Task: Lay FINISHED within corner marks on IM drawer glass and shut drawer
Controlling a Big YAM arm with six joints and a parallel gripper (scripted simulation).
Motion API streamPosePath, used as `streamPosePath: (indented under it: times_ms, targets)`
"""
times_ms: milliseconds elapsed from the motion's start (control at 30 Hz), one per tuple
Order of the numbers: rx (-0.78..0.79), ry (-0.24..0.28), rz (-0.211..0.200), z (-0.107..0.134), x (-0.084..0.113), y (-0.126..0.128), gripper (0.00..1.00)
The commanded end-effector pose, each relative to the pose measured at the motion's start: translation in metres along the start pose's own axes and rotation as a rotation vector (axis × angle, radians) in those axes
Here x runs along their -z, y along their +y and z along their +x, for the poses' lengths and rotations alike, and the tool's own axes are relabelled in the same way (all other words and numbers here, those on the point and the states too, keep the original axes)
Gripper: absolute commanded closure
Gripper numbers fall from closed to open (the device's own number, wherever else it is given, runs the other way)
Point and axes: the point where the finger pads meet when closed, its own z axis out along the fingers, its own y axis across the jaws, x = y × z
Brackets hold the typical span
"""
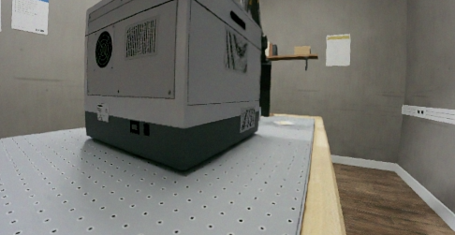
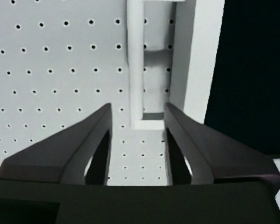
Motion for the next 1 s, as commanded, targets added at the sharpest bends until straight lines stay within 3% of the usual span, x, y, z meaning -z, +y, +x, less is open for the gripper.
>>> streamPosePath:
  times_ms: [0, 33, 633, 867, 967]
  targets:
    - [-0.005, 0.001, -0.012, 0.005, -0.001, 0.005, 0.69]
    - [-0.056, 0.001, 0.004, 0.006, 0.012, 0.001, 0.0]
    - [-0.59, 0.002, 0.003, 0.008, 0.082, 0.037, 0.0]
    - [-0.746, 0.009, -0.021, 0.004, 0.074, 0.041, 0.0]
    - [-0.845, 0.004, -0.007, 0.003, 0.078, 0.037, 0.0]
